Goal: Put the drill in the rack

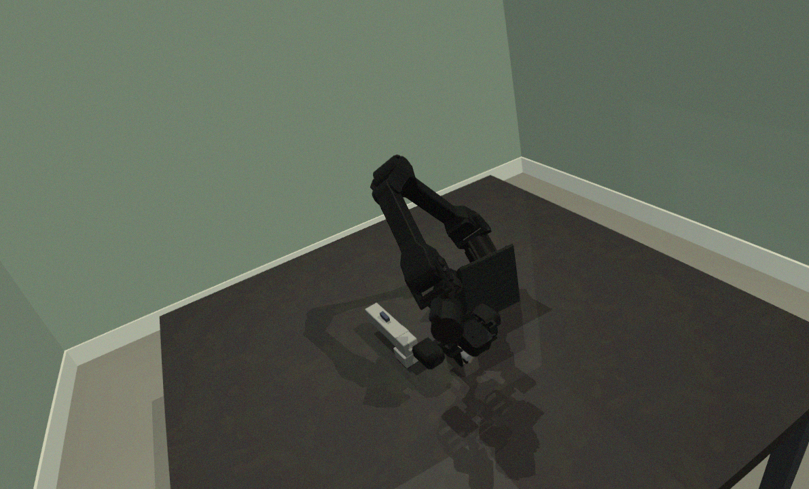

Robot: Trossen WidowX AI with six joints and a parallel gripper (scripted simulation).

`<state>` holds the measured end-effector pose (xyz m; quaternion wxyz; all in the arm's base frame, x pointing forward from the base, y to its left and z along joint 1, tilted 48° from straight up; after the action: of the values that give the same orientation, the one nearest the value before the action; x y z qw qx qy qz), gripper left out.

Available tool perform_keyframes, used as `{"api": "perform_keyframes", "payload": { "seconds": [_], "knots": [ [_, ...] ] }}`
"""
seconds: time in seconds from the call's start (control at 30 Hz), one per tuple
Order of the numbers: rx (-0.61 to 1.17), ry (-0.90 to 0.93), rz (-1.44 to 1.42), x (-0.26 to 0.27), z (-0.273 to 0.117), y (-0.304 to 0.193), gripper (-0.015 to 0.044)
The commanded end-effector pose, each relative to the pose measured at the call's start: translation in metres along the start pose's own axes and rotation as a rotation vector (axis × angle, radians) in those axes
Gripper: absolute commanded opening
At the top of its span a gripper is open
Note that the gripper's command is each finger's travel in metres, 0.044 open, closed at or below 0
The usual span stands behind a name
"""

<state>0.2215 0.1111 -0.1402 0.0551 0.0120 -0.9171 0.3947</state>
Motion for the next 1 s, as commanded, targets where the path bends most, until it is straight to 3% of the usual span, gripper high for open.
{"api": "perform_keyframes", "payload": {
  "seconds": [0.0,0.4,0.97],
  "knots": [
    [-0.006,-0.002,0.004,0.008,-0.003,0.002,0.0000],
    [-0.007,-0.002,0.003,0.027,-0.008,0.007,0.0000],
    [-0.006,-0.002,0.004,0.024,0.018,0.007,0.0000]
  ]
}}
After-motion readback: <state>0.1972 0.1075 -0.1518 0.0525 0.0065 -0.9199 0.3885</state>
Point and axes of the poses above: the point midway between the two fingers, 35 mm back from their tips, its own z axis out along the fingers, its own x axis across the jaws, y = z × x, the point moved 4 cm from there along -z, back along the fingers, and after that the axes turned 2 degrees about -z, right-handed, at the moved point
